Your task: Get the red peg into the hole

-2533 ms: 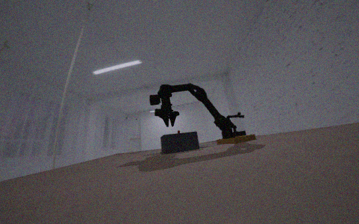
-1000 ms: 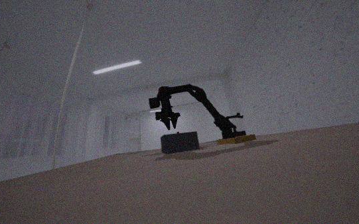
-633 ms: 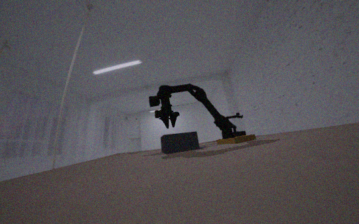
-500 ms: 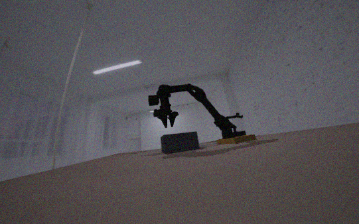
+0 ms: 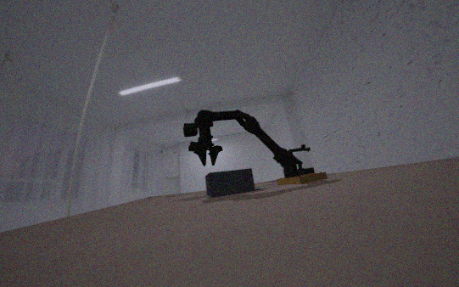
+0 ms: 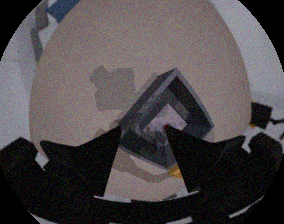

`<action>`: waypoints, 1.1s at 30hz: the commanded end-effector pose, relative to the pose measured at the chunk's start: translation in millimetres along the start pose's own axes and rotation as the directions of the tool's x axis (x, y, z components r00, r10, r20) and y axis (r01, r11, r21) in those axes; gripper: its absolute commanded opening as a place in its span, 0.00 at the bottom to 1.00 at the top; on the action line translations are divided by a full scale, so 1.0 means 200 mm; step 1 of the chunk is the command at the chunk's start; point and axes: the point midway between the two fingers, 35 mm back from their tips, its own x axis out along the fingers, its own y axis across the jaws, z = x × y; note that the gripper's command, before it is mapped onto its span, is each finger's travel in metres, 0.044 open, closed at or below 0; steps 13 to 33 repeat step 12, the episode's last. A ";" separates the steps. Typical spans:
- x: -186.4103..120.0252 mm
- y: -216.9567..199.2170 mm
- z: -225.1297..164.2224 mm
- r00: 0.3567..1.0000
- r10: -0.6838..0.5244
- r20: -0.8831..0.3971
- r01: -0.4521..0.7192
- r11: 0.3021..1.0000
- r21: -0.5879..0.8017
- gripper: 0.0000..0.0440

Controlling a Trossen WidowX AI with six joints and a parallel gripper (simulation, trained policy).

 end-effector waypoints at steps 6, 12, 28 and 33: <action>0.04 0.09 0.03 1.000 0.015 0.000 -0.015 1.000 -0.003 0.67; 0.06 0.13 0.04 1.000 0.021 0.007 -0.021 1.000 -0.007 0.67; 0.06 0.13 0.04 1.000 0.021 0.007 -0.021 1.000 -0.007 0.67; 0.06 0.13 0.04 1.000 0.021 0.007 -0.021 1.000 -0.007 0.67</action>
